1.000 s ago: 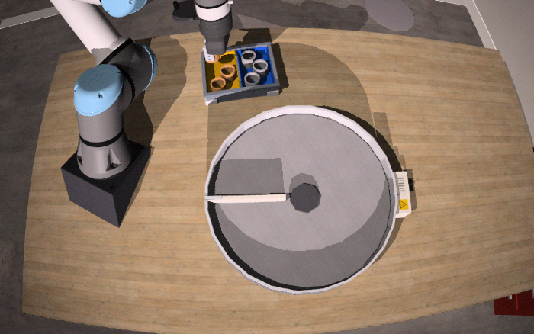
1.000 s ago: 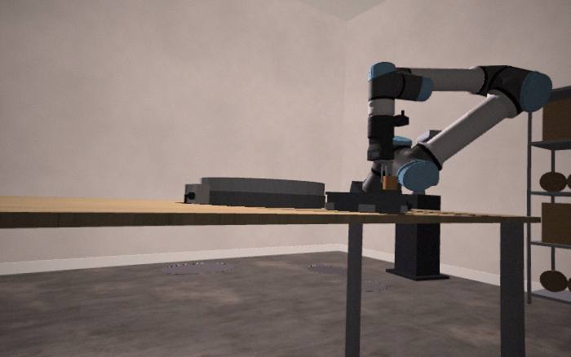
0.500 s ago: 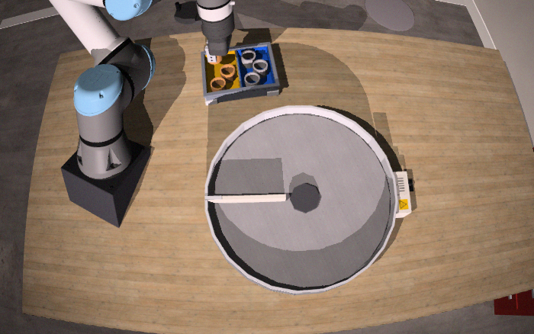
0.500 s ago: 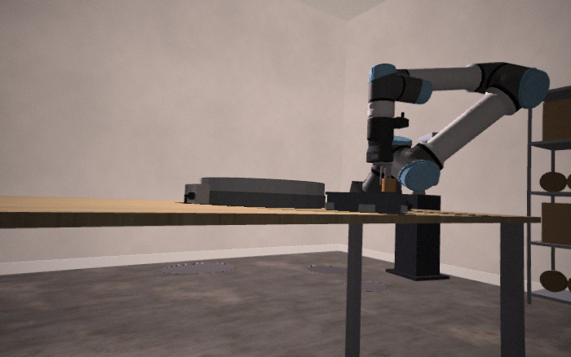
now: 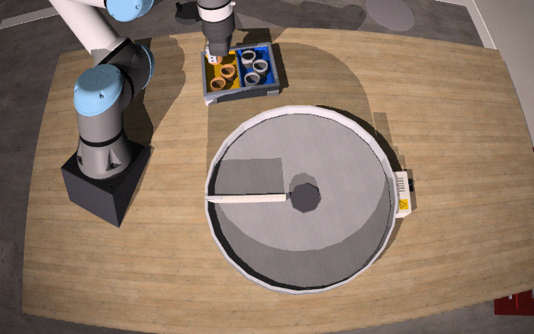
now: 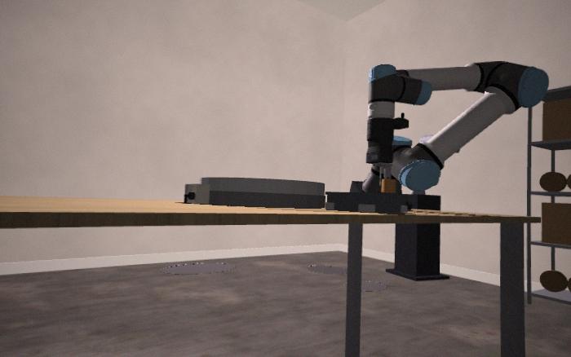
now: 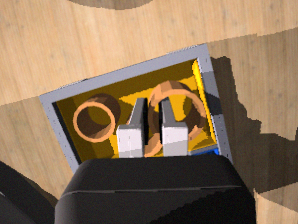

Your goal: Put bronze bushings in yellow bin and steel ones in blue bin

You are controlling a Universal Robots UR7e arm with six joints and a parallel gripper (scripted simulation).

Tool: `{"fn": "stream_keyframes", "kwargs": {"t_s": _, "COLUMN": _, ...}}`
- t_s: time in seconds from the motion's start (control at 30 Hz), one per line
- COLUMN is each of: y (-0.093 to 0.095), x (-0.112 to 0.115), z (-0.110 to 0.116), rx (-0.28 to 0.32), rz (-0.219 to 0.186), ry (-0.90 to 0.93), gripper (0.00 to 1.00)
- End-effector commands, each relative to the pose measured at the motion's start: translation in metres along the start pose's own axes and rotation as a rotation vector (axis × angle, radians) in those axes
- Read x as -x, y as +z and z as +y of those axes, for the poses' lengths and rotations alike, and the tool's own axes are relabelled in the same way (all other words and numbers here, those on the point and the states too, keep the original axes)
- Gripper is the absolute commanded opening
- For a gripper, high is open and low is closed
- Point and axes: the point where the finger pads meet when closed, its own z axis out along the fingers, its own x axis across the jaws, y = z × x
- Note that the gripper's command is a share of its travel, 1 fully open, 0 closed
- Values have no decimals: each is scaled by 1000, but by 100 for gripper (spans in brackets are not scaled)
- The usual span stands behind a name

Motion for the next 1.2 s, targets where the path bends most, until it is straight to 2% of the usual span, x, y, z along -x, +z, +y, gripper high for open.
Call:
{"fn": "stream_keyframes", "kwargs": {"t_s": 0.0, "y": 6, "x": 1, "z": -1, "rx": -5, "rz": 0, "ry": 2, "gripper": 0}}
{"fn": "stream_keyframes", "kwargs": {"t_s": 0.13, "y": 12, "x": 1, "z": -1, "rx": -7, "rz": -1, "ry": 3, "gripper": 0}}
{"fn": "stream_keyframes", "kwargs": {"t_s": 0.57, "y": 11, "x": 0, "z": 0, "rx": -3, "rz": 0, "ry": 1, "gripper": 0}}
{"fn": "stream_keyframes", "kwargs": {"t_s": 1.17, "y": 24, "x": 1, "z": -1, "rx": -7, "rz": -1, "ry": 3, "gripper": 0}}
